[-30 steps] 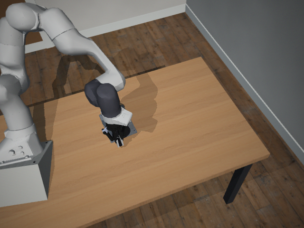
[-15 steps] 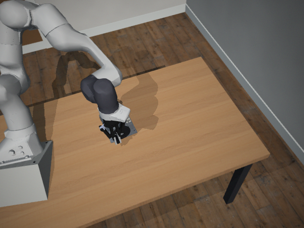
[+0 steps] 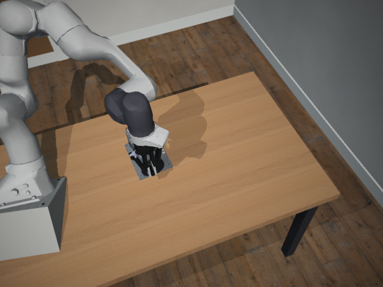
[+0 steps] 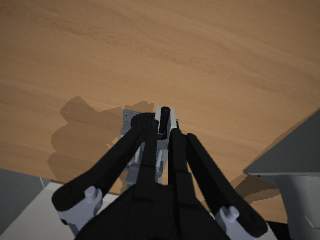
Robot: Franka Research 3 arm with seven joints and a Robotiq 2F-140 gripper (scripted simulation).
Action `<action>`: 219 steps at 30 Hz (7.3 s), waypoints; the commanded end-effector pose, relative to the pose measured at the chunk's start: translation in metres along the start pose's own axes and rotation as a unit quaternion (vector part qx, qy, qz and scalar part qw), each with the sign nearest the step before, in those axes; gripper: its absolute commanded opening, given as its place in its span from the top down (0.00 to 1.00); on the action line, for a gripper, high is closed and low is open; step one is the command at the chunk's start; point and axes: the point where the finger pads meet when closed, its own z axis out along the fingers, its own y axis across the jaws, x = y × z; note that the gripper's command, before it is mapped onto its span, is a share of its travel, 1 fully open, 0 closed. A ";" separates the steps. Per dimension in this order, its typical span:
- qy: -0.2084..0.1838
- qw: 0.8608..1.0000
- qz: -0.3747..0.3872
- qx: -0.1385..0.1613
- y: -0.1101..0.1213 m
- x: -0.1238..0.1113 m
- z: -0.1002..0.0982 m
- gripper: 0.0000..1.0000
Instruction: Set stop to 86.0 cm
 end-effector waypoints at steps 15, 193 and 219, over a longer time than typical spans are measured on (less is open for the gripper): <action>0.003 1.000 0.004 0.002 -0.038 0.000 0.007 0.96; 0.003 1.000 0.004 0.002 0.020 0.000 0.040 0.96; 0.003 1.000 0.004 0.002 0.021 -0.001 0.030 0.96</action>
